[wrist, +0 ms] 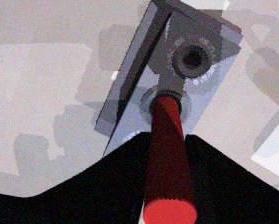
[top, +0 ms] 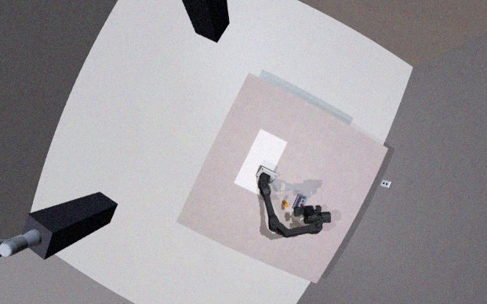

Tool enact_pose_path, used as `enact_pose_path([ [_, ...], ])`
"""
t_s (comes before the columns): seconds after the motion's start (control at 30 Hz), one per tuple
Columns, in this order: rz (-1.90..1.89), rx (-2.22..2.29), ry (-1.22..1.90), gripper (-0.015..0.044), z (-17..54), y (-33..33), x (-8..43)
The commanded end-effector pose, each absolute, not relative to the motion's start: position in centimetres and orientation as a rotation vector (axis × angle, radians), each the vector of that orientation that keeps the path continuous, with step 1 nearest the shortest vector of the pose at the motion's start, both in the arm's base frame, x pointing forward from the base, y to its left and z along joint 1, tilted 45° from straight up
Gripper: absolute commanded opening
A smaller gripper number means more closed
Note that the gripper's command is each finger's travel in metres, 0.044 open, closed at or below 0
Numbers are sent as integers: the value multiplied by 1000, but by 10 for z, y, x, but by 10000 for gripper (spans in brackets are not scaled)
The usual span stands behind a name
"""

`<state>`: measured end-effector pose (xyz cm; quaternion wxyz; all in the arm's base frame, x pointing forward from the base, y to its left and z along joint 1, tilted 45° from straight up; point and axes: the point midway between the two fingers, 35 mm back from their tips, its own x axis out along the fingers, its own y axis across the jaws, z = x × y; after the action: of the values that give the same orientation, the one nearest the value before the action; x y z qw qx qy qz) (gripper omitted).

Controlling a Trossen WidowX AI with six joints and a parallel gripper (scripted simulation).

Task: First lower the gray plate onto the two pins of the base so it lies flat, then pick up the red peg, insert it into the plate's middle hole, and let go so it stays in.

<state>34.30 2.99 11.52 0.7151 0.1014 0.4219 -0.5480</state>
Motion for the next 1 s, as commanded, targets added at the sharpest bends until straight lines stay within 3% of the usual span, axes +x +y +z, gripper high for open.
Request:
enact_pose_path([
  [0.0,-1213,225,934,0,113,30,344],
  [0.3,-1214,226,934,0,115,30,343],
  [0.5,-1214,226,934,150,115,30,343],
  [0.97,-1209,223,931,150,117,32,343],
])
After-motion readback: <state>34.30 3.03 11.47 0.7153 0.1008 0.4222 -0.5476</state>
